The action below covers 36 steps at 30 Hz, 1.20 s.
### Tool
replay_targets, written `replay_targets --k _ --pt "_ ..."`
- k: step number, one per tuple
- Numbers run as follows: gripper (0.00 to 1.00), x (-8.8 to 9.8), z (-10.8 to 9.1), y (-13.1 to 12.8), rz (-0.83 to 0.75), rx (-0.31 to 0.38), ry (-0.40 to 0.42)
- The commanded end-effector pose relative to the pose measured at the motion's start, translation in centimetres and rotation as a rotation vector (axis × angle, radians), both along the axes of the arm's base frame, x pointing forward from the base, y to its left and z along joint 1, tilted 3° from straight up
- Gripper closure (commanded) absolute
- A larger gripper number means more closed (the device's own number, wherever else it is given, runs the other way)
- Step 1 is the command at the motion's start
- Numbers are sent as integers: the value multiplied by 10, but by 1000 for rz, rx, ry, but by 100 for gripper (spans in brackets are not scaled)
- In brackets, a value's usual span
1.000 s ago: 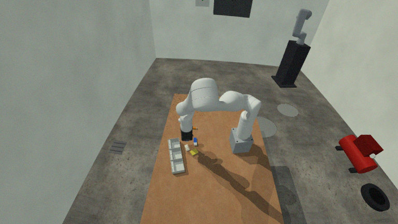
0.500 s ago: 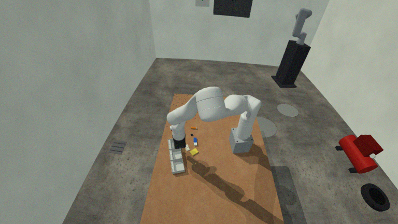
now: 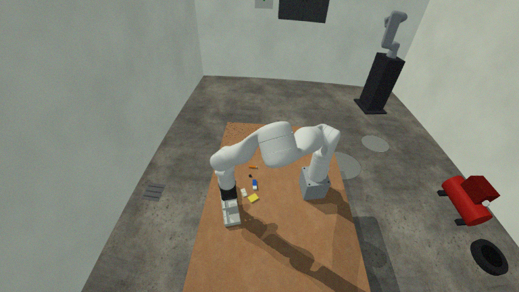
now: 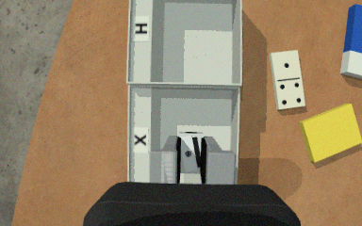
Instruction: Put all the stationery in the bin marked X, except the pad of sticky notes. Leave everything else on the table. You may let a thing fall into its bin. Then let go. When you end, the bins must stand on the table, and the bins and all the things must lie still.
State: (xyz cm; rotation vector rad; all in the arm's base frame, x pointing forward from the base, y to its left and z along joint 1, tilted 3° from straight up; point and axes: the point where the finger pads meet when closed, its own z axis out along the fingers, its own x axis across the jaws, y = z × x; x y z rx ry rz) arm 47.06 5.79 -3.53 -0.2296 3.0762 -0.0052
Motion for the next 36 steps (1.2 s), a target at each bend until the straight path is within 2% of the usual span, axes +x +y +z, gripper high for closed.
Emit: replay_targets --k 1,8,36 --pt "68 1 0 1 7 -2 -2" --pt "68 -1 0 -1 5 0 -4" --pt "68 5 -49 -1 7 -1 -8"
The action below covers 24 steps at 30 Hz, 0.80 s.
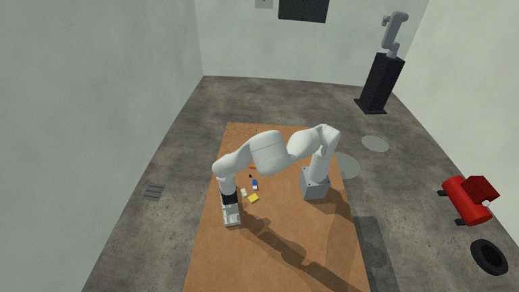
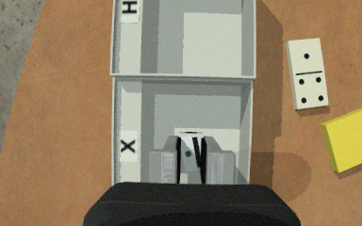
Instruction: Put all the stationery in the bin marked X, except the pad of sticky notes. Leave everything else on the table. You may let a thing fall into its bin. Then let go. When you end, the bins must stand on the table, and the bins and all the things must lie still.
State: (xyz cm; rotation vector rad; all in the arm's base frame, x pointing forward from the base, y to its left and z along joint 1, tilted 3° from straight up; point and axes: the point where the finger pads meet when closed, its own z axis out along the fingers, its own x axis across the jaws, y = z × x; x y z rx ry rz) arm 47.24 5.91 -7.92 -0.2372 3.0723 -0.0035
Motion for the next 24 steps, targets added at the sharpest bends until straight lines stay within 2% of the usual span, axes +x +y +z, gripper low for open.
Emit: replay_targets --k 1,19,20,24 --pt "68 3 -7 -2 1 -2 -4" --pt "68 -1 -7 -5 -2 -2 1" --pt "38 -1 -7 -5 -2 -2 1" --pt "38 -1 -7 -5 -2 -2 1"
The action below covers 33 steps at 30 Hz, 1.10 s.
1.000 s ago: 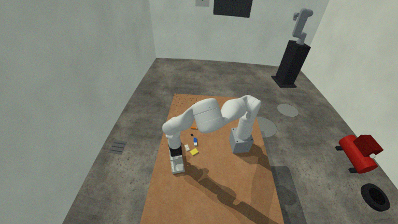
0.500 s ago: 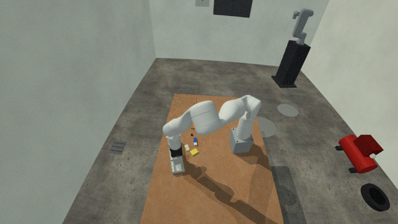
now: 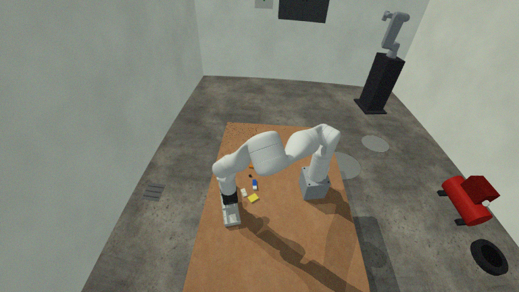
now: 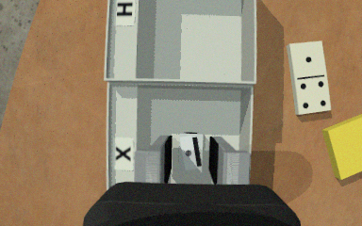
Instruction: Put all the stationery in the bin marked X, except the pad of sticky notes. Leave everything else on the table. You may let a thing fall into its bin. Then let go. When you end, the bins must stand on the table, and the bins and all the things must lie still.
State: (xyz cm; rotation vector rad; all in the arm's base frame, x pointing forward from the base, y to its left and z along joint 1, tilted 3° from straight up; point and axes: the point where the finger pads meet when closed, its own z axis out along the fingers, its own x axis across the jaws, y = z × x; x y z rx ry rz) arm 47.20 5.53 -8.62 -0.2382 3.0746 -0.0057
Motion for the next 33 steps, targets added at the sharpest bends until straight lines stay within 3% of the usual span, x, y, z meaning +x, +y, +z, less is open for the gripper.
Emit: replay_targets --k 1,13,33 --pt "38 0 0 -1 -3 0 -1" --pt "38 0 0 -1 -3 0 -1" --pt "38 -4 25 -1 -7 1 5"
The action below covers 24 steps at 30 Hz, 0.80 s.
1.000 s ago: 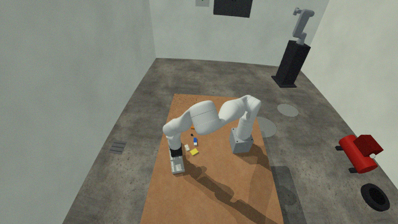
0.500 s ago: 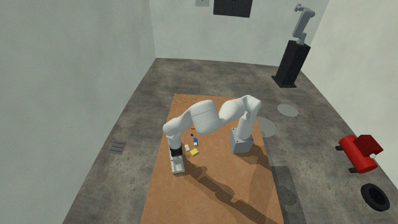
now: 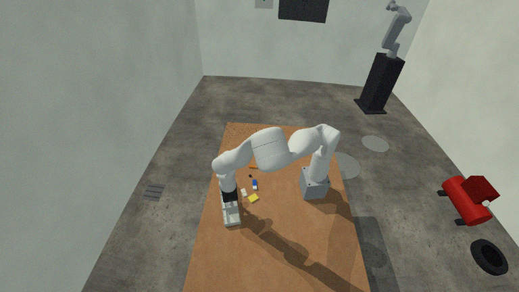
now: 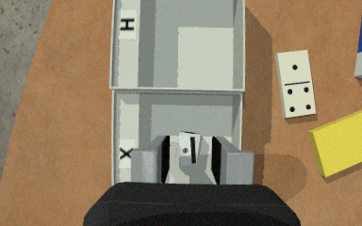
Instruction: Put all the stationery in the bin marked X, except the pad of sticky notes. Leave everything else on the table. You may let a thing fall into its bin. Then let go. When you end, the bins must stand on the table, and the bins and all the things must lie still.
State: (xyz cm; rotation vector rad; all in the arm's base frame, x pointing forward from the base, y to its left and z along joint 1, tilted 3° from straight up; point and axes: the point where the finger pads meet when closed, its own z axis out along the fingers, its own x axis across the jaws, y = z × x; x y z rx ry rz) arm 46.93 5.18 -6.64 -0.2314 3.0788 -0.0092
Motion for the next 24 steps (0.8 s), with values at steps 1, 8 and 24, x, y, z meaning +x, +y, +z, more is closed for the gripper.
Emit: replay_targets --k 1,8,24 --pt "38 -2 7 2 -2 3 1" --pt "38 -3 26 2 -3 3 2" --pt "38 -1 32 2 2 2 -4"
